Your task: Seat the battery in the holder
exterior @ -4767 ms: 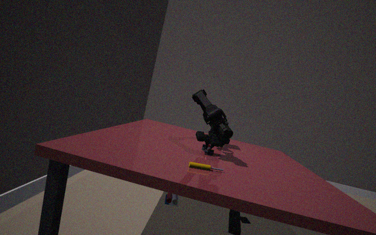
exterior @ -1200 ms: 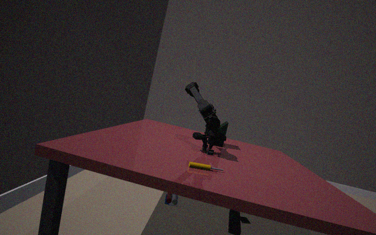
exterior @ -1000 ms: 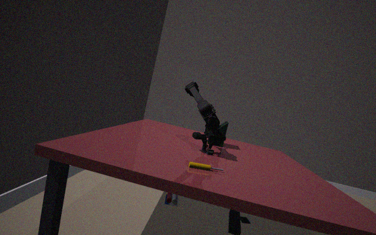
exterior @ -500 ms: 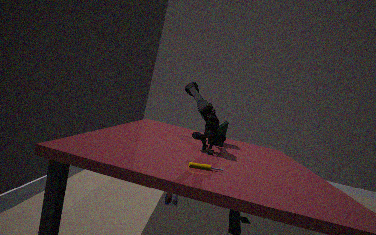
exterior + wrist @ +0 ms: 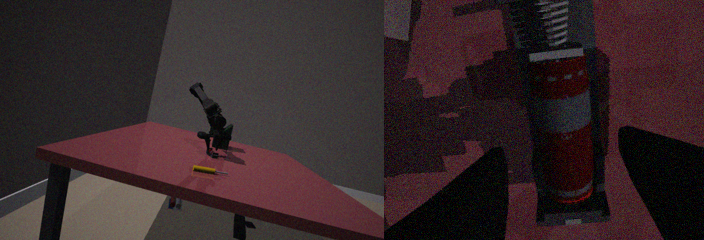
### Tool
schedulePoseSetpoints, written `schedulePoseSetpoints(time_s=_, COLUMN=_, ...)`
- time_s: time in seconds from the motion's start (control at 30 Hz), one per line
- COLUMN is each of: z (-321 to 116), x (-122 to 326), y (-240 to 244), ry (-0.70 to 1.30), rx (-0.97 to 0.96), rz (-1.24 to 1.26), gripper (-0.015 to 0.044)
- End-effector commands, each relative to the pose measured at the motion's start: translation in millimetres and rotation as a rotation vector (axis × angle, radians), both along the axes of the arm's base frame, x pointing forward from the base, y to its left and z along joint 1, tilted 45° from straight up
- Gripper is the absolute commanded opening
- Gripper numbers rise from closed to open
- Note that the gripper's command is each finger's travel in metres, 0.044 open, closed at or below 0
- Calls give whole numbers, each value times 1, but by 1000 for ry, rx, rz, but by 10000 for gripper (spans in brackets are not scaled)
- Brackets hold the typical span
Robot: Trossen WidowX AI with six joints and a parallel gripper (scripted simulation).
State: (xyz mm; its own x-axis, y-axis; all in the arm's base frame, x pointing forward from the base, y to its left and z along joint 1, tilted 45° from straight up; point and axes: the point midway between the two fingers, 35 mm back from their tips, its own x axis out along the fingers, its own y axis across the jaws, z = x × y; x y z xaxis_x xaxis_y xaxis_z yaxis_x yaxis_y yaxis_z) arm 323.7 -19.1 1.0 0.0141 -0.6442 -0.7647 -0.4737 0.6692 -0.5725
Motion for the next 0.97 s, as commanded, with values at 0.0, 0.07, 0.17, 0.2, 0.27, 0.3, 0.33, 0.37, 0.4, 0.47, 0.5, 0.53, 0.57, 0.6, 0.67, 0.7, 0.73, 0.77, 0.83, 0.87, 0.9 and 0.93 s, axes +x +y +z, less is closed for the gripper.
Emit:
schedulePoseSetpoints(time_s=0.0, z=20, x=0, y=23, ry=-9, rx=9, rz=2, gripper=307)
schedulePoseSetpoints(time_s=0.07, z=36, x=-3, y=38, ry=-10, rx=11, rz=0, gripper=360)
schedulePoseSetpoints(time_s=0.17, z=48, x=-7, y=48, ry=-10, rx=10, rz=-2, gripper=438)
schedulePoseSetpoints(time_s=0.2, z=48, x=-6, y=49, ry=-10, rx=10, rz=-2, gripper=440)
schedulePoseSetpoints(time_s=0.27, z=47, x=-5, y=50, ry=-10, rx=10, rz=-2, gripper=440)
schedulePoseSetpoints(time_s=0.3, z=47, x=-5, y=50, ry=-10, rx=10, rz=-2, gripper=440)
schedulePoseSetpoints(time_s=0.33, z=47, x=-5, y=50, ry=-10, rx=10, rz=-2, gripper=440)
schedulePoseSetpoints(time_s=0.37, z=47, x=-5, y=50, ry=-10, rx=10, rz=-2, gripper=440)
schedulePoseSetpoints(time_s=0.4, z=47, x=-5, y=50, ry=-10, rx=10, rz=-2, gripper=440)
schedulePoseSetpoints(time_s=0.47, z=47, x=-5, y=50, ry=-10, rx=10, rz=-2, gripper=440)
schedulePoseSetpoints(time_s=0.5, z=47, x=-5, y=50, ry=-10, rx=10, rz=-2, gripper=440)
schedulePoseSetpoints(time_s=0.53, z=47, x=-5, y=50, ry=-10, rx=10, rz=-2, gripper=440)
schedulePoseSetpoints(time_s=0.57, z=47, x=-5, y=50, ry=-10, rx=10, rz=-2, gripper=440)
schedulePoseSetpoints(time_s=0.6, z=47, x=-5, y=50, ry=-10, rx=10, rz=-2, gripper=440)
schedulePoseSetpoints(time_s=0.67, z=47, x=-5, y=50, ry=-10, rx=10, rz=-2, gripper=440)
schedulePoseSetpoints(time_s=0.7, z=47, x=-5, y=50, ry=-10, rx=10, rz=-2, gripper=440)
schedulePoseSetpoints(time_s=0.73, z=47, x=-5, y=50, ry=-10, rx=10, rz=-2, gripper=440)
schedulePoseSetpoints(time_s=0.77, z=47, x=-5, y=50, ry=-10, rx=10, rz=-2, gripper=440)
schedulePoseSetpoints(time_s=0.83, z=47, x=-5, y=50, ry=-10, rx=10, rz=-2, gripper=440)
schedulePoseSetpoints(time_s=0.87, z=47, x=-5, y=50, ry=-10, rx=10, rz=-2, gripper=440)
schedulePoseSetpoints(time_s=0.9, z=47, x=-5, y=50, ry=-10, rx=10, rz=-2, gripper=440)
schedulePoseSetpoints(time_s=0.93, z=47, x=-5, y=50, ry=-10, rx=10, rz=-2, gripper=440)
